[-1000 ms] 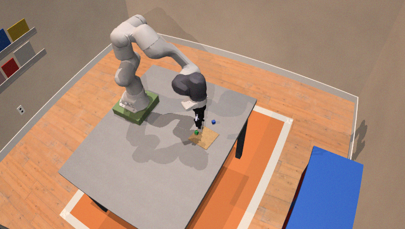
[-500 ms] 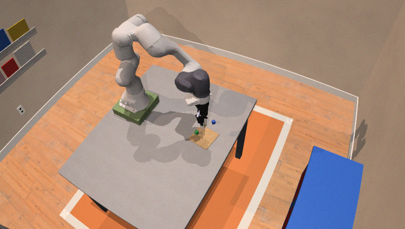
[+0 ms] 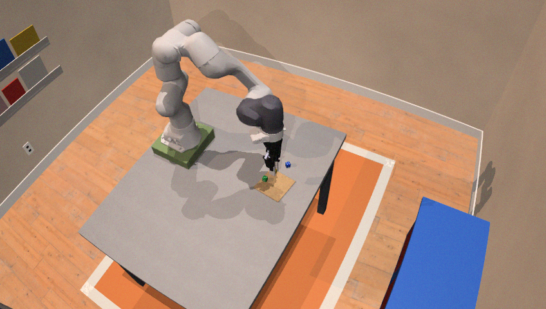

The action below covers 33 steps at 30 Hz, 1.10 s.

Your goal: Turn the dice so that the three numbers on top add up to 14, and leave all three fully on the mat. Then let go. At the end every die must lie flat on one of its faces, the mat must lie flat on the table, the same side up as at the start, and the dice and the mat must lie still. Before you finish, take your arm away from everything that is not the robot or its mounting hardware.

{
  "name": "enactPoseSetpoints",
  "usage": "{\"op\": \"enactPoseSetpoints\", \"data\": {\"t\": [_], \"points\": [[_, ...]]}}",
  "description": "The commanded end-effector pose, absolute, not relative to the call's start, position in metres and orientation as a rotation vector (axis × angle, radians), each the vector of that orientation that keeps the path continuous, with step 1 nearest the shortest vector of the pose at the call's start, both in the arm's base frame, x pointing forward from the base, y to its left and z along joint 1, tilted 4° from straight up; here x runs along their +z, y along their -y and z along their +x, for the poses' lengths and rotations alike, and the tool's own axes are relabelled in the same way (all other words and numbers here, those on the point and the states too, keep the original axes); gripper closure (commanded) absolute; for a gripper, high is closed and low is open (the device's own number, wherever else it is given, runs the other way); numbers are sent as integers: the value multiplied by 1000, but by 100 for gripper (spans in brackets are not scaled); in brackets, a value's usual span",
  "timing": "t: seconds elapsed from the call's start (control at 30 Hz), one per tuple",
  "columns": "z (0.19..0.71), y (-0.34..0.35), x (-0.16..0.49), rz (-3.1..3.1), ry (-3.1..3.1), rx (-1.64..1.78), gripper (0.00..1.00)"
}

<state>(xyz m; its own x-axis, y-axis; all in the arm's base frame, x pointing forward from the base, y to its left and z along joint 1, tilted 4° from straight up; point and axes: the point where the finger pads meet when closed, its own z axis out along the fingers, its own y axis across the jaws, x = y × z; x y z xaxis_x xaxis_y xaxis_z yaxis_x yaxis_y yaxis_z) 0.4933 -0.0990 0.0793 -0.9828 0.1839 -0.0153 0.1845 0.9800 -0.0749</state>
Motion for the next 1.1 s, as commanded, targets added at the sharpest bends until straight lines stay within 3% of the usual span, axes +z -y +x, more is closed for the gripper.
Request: {"op": "enactPoseSetpoints", "data": {"t": [0.0,0.6,1.07], "points": [[494,100,68,322,-3109,-120,91],[495,105,1,322,-3109,-120,91],[495,106,-7,322,-3109,-120,91]]}}
